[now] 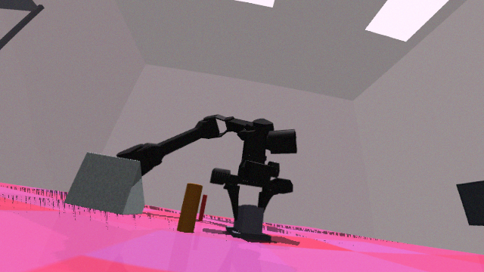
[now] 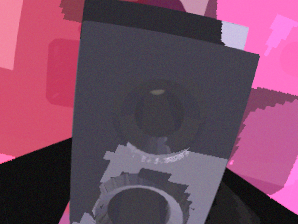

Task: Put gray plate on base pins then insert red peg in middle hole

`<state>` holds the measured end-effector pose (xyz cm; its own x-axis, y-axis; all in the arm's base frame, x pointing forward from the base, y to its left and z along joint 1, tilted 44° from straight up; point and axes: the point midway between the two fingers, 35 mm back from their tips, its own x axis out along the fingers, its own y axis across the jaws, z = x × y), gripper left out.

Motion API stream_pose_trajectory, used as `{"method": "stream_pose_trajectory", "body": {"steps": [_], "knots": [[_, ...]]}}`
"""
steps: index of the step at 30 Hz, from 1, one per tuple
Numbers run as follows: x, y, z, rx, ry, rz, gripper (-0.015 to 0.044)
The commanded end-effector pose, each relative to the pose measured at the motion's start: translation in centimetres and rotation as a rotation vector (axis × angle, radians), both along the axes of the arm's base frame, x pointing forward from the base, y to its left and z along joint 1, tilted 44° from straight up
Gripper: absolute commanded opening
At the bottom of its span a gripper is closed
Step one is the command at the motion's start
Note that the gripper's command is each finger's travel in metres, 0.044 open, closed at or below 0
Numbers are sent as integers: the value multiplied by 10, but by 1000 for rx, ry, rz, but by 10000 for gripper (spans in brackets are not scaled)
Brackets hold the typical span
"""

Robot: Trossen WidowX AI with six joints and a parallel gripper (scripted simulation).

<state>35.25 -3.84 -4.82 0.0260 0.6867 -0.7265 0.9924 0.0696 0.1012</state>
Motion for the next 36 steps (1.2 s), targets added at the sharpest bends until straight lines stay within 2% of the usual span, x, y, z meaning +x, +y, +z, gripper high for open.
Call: {"method": "stream_pose_trajectory", "body": {"steps": [1,6,11,18,21,28,36], "knots": [[0,0,0,0,0,1,315],[0,0,0,0,0,1,440],[1,-8,6,-2,1,-1,440],[-1,-77,78,-3,7,-4,440],[1,-84,83,0,7,-1,440],[1,-83,84,0,4,2,440],[-42,-24,157,-3,-106,121,440]]}}
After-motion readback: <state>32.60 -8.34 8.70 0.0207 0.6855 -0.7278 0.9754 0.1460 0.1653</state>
